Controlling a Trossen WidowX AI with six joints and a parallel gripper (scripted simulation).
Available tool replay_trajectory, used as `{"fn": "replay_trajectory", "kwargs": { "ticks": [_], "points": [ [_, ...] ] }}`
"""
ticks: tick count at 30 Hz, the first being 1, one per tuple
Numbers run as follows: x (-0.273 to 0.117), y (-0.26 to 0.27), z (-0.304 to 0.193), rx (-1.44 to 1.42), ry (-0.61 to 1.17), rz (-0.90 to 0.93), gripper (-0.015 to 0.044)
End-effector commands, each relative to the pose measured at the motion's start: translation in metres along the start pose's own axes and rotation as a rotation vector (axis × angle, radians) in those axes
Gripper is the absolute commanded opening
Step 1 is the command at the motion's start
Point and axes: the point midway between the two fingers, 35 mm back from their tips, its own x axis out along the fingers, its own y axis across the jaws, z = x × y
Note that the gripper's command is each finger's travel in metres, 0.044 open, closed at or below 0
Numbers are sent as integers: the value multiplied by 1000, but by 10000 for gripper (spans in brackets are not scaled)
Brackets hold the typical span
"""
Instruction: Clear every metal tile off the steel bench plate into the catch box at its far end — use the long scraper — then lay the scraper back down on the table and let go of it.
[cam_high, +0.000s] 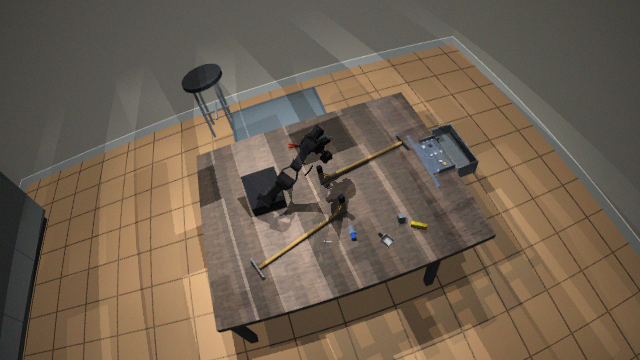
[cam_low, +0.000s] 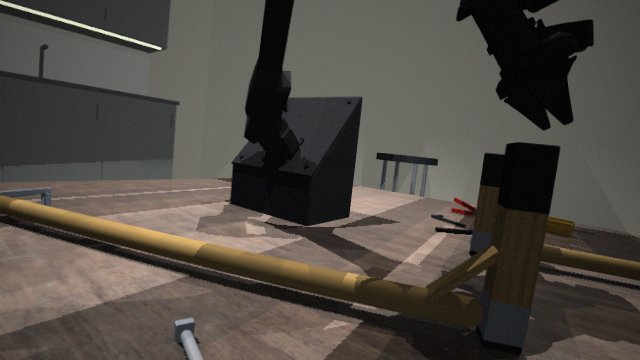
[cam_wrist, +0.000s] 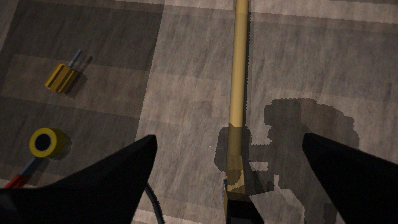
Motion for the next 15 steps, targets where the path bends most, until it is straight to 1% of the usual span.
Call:
{"fn": "replay_trajectory", "kwargs": {
  "ticks": [1, 15],
  "points": [
    [-9, -3, -9, 14, -13, -12, 440],
    [-29, -6, -40, 31, -47, -35, 440]
  ]
}}
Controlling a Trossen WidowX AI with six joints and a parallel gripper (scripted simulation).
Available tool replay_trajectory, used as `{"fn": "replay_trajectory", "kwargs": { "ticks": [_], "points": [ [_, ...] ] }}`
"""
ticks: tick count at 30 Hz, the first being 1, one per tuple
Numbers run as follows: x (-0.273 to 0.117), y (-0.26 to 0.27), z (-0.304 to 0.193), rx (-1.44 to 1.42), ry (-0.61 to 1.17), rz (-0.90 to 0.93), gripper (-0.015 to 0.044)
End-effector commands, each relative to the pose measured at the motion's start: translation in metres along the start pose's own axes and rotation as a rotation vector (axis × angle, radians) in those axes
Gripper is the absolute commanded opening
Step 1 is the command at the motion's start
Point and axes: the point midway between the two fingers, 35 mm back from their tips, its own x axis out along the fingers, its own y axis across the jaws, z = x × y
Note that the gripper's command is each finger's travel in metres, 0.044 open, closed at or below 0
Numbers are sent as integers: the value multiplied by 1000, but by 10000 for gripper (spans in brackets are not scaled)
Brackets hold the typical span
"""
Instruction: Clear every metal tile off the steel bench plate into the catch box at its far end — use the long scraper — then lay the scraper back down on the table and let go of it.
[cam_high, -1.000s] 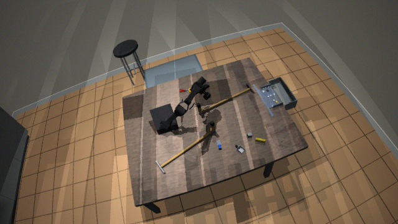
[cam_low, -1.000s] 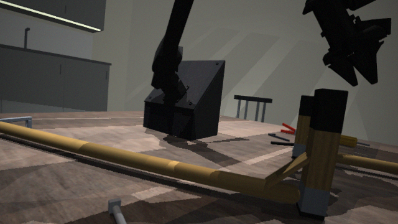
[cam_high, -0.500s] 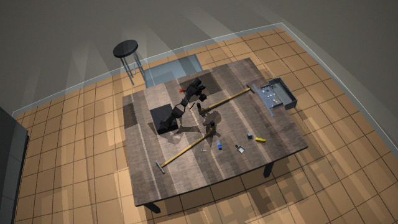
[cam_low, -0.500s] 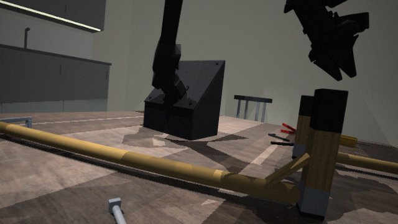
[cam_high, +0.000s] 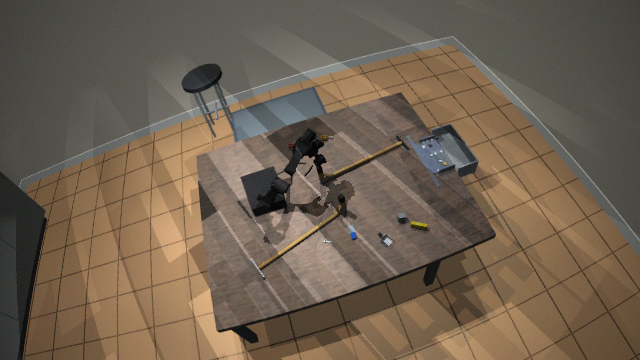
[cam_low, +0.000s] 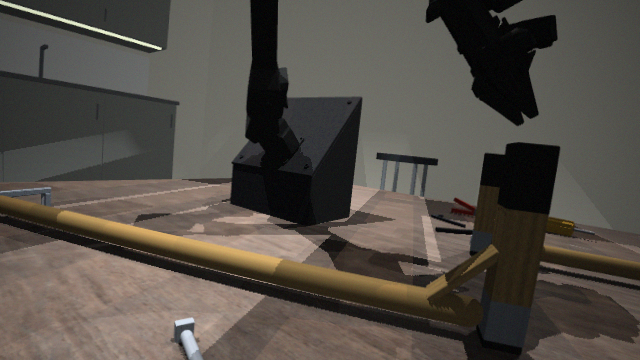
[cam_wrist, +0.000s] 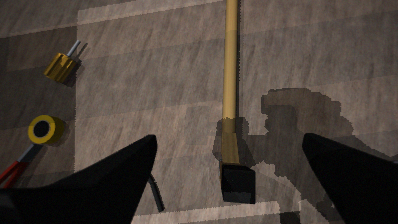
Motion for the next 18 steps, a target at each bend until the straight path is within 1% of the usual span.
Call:
{"fn": "replay_trajectory", "kwargs": {
  "ticks": [1, 18],
  "points": [
    [-7, -4, -9, 14, -15, -12, 440],
    [-27, -9, -50, 39, -59, -36, 440]
  ]
}}
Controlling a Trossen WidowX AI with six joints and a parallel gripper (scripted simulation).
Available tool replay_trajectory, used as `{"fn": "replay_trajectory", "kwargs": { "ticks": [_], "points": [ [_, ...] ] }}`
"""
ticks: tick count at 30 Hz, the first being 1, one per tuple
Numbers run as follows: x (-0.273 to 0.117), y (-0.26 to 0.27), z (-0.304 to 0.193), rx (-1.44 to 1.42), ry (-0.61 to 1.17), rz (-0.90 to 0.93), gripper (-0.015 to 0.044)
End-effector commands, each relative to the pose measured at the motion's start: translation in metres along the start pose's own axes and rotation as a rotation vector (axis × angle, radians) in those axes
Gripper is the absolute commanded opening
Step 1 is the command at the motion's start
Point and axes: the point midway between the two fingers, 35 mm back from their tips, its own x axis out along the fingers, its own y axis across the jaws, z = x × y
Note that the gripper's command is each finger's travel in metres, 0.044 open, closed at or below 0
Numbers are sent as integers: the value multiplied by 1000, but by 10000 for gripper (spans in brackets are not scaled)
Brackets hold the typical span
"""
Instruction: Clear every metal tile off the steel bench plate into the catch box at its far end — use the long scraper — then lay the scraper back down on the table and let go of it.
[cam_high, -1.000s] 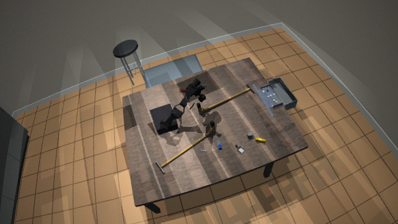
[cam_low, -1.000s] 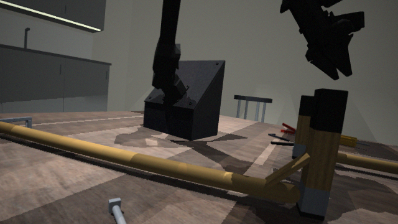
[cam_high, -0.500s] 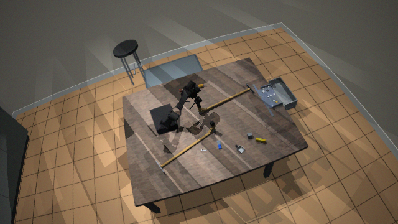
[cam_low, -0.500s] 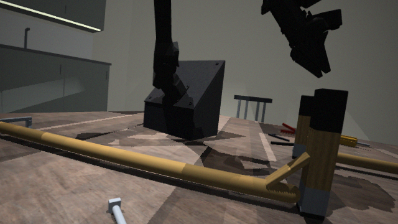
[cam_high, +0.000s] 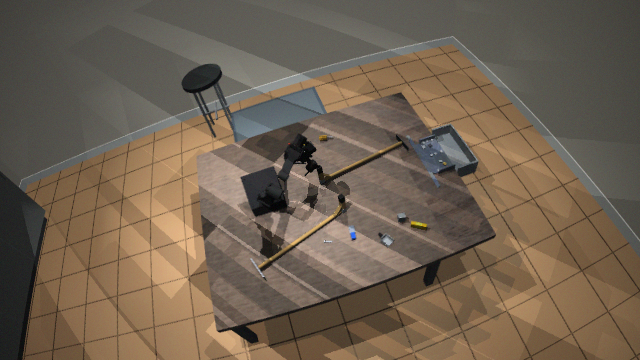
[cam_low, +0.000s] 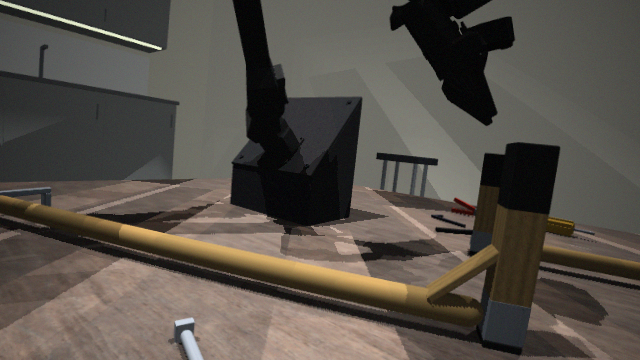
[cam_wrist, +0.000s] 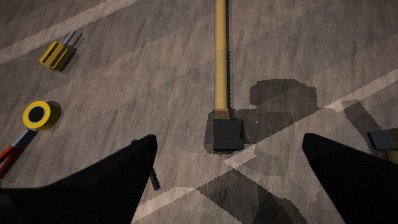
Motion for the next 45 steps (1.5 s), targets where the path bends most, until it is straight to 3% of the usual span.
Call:
{"fn": "replay_trajectory", "kwargs": {
  "ticks": [1, 19, 45],
  "points": [
    [-6, -4, -10, 16, -16, -10, 440],
    [23, -5, -40, 19, -23, -15, 440],
    [59, -3, -37, 21, -19, -9, 440]
  ]
}}
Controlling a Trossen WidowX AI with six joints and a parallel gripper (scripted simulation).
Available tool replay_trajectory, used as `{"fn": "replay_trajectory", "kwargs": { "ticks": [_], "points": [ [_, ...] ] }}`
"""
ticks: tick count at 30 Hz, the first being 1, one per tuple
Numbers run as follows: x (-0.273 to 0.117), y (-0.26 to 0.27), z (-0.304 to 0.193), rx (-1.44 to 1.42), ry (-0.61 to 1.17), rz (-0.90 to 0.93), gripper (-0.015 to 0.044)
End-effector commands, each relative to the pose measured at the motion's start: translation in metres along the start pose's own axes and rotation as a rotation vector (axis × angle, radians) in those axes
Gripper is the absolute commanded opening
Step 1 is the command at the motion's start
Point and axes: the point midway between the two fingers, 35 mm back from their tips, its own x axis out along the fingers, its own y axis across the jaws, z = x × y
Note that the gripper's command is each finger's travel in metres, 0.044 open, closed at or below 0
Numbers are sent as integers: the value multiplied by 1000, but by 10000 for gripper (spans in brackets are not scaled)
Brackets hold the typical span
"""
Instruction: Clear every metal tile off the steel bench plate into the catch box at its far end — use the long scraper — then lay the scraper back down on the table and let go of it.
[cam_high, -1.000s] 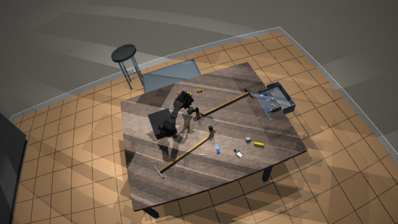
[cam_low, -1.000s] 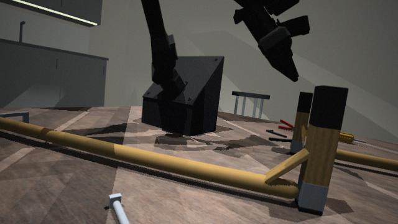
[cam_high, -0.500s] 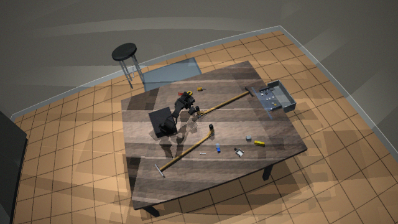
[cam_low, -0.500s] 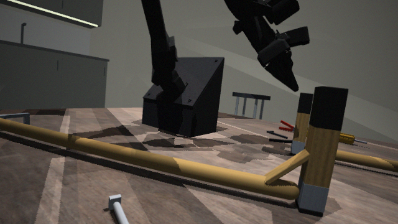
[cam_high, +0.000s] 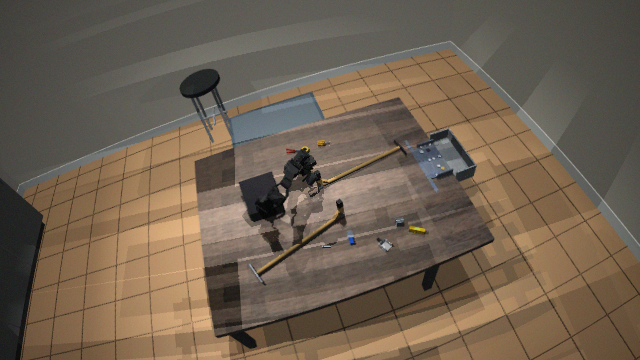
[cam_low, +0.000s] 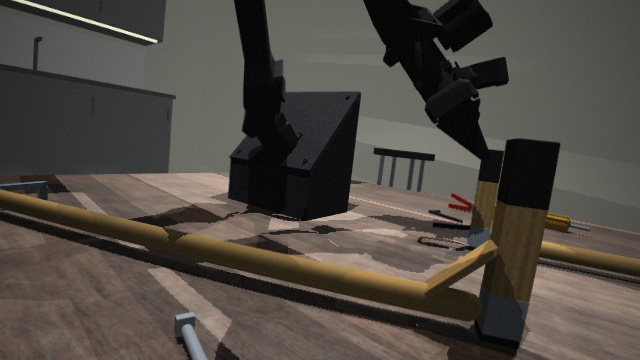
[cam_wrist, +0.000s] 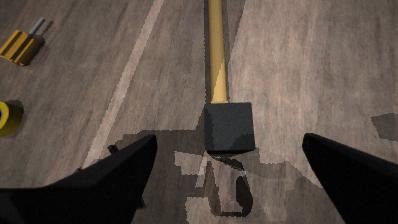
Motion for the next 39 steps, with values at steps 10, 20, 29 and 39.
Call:
{"fn": "replay_trajectory", "kwargs": {
  "ticks": [10, 20, 29, 39],
  "points": [
    [24, 2, -3, -13, 8, 4, 440],
    [40, 1, -4, -13, 5, 1, 440],
    [52, -1, -6, -14, 3, -4, 440],
    [48, -3, -3, -2, -2, -10, 204]
  ]
}}
